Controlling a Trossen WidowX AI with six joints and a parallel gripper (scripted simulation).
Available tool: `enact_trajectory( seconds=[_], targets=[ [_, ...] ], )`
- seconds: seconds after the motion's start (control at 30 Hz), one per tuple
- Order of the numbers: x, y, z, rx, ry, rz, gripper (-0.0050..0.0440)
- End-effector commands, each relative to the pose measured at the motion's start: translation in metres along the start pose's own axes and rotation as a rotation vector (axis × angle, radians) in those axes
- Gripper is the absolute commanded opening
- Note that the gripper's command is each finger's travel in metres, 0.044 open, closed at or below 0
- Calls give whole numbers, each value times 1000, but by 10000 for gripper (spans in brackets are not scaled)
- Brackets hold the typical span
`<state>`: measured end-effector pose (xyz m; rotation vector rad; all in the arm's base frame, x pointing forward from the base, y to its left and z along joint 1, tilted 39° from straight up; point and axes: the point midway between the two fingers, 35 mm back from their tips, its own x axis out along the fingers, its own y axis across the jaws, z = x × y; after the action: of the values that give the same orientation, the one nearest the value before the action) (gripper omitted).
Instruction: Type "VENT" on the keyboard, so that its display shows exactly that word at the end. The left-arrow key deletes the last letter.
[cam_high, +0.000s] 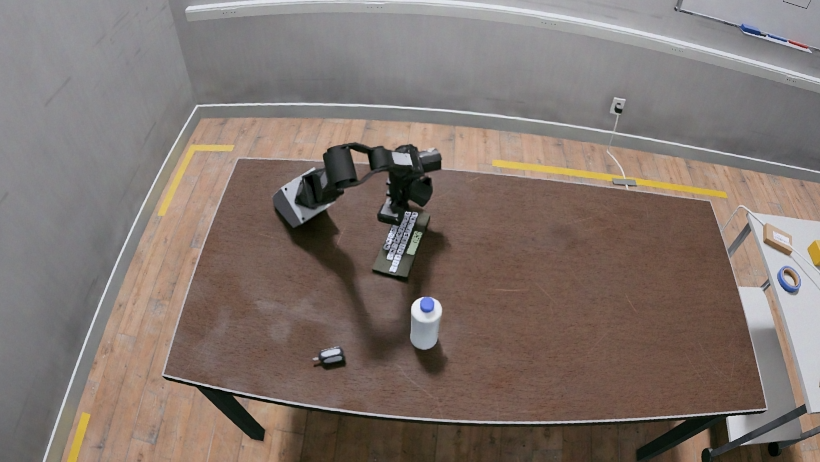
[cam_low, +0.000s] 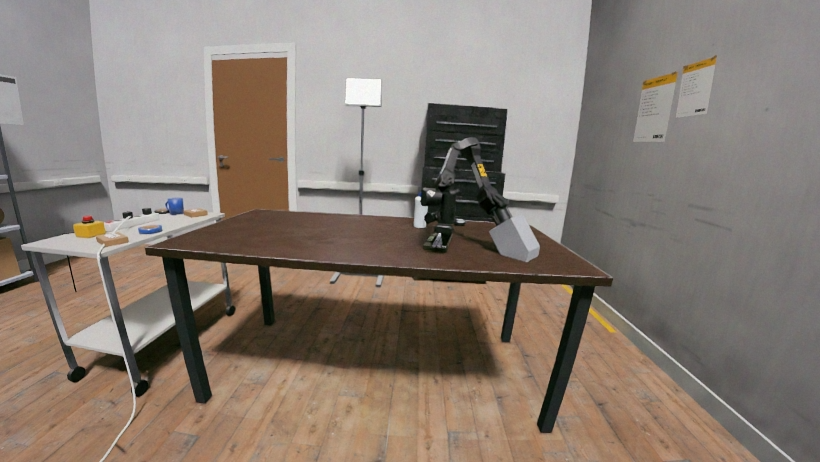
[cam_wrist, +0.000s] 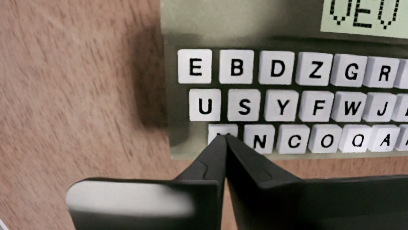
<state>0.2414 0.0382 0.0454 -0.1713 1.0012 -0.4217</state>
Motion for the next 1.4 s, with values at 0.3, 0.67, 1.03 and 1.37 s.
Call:
enact_trajectory(
  seconds=[0.3, 0.67, 1.03, 1.37],
  targets=[
    [-1, 1, 4, 9, -14, 9, -50],
    [-1, 1, 5, 12, -16, 11, -50],
    [1, 1, 3, 7, -10, 8, -50],
    [-9, 2, 9, 23, -28, 17, -50]
  ],
)
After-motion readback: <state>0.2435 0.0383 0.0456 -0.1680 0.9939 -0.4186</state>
